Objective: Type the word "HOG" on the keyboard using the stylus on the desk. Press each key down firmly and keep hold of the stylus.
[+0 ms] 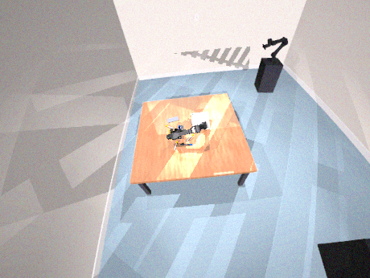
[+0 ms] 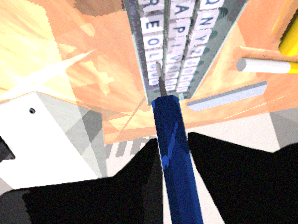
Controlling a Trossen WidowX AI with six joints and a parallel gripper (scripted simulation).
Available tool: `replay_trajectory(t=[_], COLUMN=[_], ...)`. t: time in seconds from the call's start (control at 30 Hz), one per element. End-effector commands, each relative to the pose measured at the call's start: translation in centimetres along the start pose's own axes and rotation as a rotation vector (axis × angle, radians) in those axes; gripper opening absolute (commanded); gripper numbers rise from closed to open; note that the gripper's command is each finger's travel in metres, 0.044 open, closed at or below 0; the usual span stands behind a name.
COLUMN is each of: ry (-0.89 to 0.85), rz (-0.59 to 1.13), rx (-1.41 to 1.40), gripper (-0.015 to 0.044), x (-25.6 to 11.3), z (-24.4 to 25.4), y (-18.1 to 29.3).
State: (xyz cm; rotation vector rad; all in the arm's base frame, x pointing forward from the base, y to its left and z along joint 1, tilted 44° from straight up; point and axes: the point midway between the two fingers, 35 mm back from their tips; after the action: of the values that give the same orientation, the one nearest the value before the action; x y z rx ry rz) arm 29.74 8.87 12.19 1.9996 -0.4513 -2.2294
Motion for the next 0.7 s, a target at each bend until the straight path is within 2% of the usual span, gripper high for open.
replay_trajectory(t=[0.0,0.67], ry=[-0.003,-0.003], rz=[-0.002,-0.002], rx=[0.005,0.005], gripper=[0.0081,0.0081], x=[0.23,0.23], z=[0.0,0.1], y=[-0.2,-0.49])
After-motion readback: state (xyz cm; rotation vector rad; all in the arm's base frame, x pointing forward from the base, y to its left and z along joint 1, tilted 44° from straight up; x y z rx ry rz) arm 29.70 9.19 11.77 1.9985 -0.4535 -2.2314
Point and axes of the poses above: the point midway between the two fingers, 35 mm back from their tips, its own x axis out along the fingers, its own z axis across the jaws, y = z × x, and after that the axes turned 11 degrees about x, right-handed
